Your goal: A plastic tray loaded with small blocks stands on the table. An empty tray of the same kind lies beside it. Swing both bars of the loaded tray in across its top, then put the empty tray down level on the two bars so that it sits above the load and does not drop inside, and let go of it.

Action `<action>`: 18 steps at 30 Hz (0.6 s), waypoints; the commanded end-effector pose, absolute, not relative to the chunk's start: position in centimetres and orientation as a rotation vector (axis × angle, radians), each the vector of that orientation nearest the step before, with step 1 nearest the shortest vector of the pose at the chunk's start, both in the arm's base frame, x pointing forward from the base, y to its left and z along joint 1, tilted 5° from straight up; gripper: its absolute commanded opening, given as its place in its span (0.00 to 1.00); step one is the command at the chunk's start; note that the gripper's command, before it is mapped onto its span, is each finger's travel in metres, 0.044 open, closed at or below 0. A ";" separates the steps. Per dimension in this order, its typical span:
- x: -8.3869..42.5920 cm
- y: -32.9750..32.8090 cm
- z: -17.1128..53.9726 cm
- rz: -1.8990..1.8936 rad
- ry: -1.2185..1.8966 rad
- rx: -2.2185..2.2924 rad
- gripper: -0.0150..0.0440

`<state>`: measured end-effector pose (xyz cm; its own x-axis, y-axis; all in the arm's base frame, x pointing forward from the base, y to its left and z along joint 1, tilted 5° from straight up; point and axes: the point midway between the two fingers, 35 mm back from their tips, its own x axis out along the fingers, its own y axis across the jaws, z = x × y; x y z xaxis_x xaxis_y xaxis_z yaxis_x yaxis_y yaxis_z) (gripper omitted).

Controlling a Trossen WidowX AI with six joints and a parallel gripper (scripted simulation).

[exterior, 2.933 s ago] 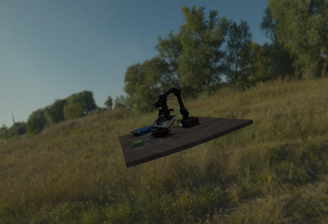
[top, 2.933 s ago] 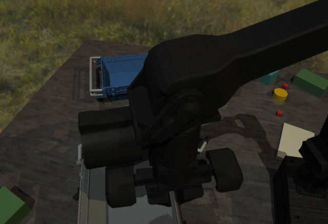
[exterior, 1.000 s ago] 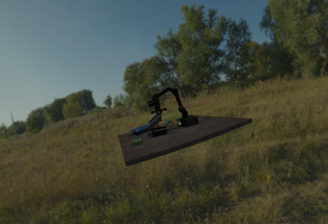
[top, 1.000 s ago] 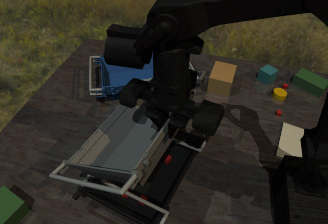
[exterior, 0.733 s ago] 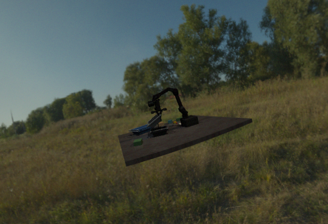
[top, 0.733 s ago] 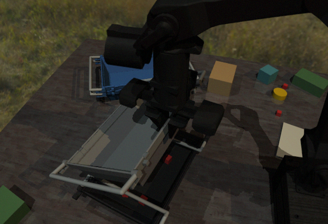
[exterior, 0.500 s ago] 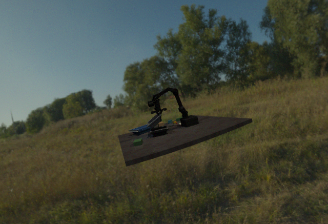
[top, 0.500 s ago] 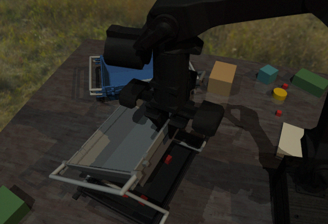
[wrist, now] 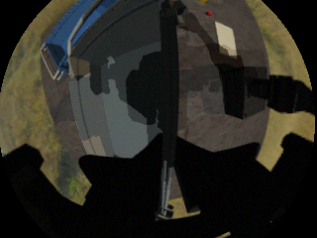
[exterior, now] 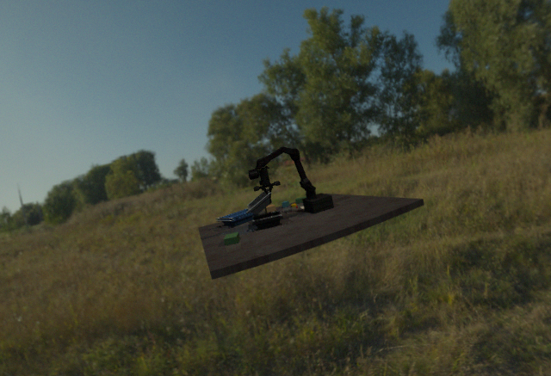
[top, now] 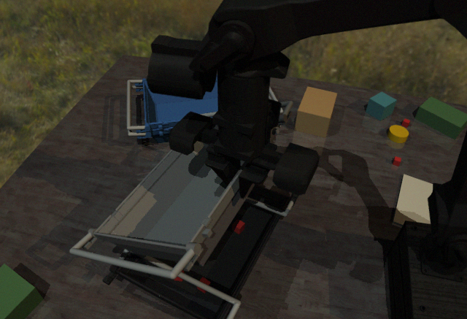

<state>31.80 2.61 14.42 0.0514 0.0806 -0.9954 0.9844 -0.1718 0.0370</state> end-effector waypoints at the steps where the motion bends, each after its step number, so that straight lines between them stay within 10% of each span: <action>1: 32.1 2.7 14.3 -1.249 1.143 1.430 0.25; 18: 32.2 2.9 11.5 -1.249 1.143 1.430 0.25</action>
